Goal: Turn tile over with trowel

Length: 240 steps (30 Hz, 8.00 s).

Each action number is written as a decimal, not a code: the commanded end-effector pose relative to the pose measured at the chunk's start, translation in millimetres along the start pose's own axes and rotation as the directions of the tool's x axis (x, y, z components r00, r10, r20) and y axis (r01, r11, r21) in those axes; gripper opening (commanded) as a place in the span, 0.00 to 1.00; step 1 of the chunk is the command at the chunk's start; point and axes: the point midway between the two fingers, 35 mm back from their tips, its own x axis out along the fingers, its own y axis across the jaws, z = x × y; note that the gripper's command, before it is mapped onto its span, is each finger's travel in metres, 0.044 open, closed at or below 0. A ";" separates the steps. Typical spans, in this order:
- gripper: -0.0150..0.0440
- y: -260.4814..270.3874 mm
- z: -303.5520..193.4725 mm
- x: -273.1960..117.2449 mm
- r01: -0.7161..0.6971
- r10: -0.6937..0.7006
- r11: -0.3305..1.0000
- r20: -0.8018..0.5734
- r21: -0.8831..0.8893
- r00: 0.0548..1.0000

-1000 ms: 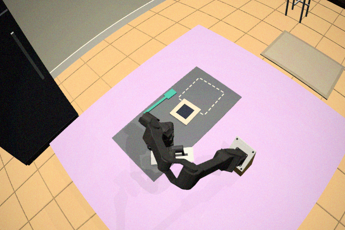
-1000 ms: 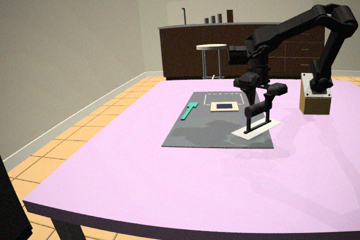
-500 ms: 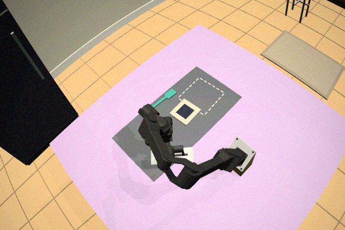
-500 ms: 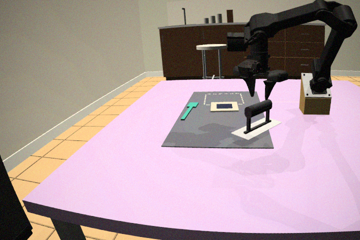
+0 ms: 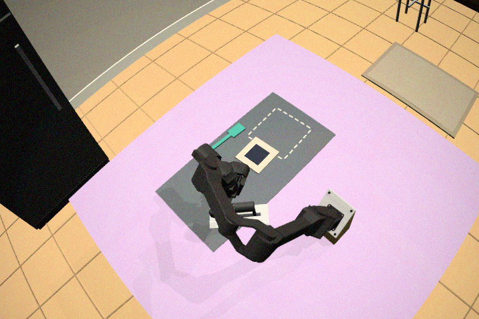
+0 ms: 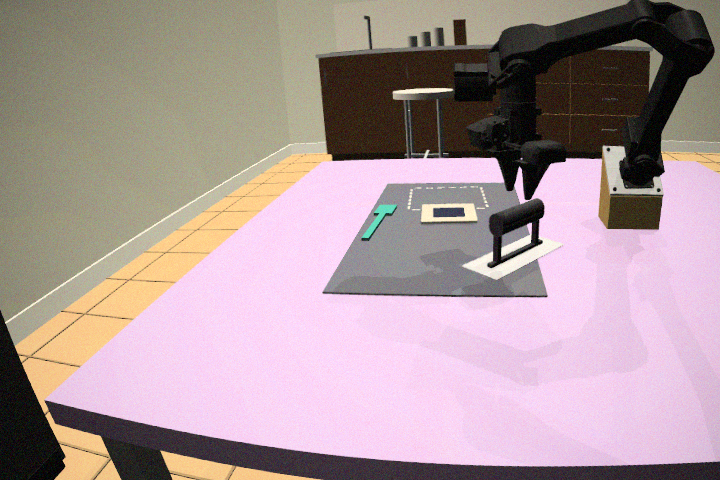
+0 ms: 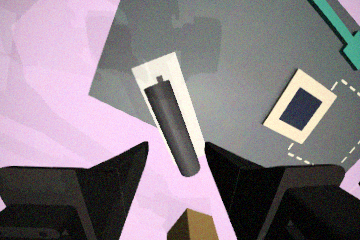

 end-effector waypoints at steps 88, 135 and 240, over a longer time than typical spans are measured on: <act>0.71 0.5 1.1 7.7 0.001 0.002 -0.928 0.003 0.372 1.000; 0.47 1.3 0.8 44.2 0.002 0.004 -0.928 0.005 0.373 1.000; 0.76 9.8 -15.3 11.7 0.128 -0.410 0.403 0.053 0.906 0.910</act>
